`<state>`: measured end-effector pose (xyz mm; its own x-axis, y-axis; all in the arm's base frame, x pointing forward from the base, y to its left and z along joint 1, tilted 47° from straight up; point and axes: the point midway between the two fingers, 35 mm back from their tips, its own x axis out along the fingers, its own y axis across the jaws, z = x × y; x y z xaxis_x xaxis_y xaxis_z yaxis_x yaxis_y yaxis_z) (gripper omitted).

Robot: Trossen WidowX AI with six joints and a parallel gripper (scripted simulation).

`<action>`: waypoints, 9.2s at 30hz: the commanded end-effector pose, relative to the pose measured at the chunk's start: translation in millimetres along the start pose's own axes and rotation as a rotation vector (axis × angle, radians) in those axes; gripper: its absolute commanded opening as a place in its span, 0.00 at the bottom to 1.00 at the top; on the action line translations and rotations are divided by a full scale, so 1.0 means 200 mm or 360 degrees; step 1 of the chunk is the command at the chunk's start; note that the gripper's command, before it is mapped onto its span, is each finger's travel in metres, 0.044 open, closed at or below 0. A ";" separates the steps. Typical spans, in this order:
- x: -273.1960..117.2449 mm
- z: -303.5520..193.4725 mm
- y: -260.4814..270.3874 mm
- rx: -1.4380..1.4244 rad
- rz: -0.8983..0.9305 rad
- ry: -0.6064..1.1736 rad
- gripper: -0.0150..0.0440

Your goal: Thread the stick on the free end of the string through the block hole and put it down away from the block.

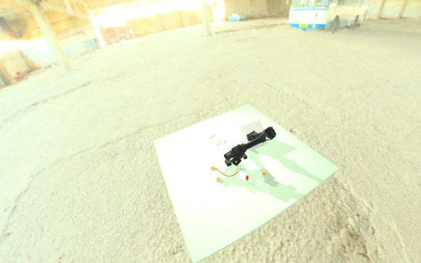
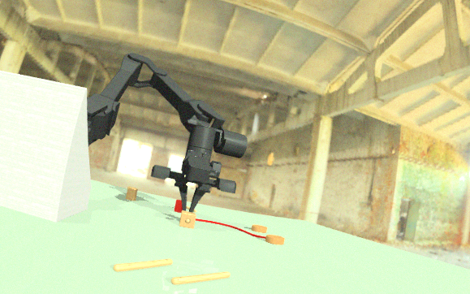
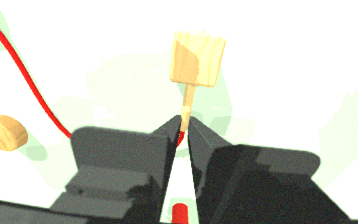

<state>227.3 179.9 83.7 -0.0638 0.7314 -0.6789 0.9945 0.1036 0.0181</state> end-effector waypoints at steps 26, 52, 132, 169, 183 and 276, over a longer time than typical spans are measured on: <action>-0.05 0.11 0.01 0.0003 -0.0001 -0.0010 0.47; -0.38 0.22 0.02 -0.1944 -0.0012 -0.0021 0.47; -0.10 0.40 0.02 -0.5065 -0.0037 0.0017 0.47; 0.01 0.39 0.02 -0.5076 -0.0027 0.0012 0.25; 0.02 0.41 0.02 -0.5050 0.0189 0.0012 0.25; 0.06 0.94 -0.01 -0.4920 0.0190 0.0005 0.52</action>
<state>241.8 61.4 -62.1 -0.0635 0.7827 -0.6191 -0.9974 -0.0709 0.0127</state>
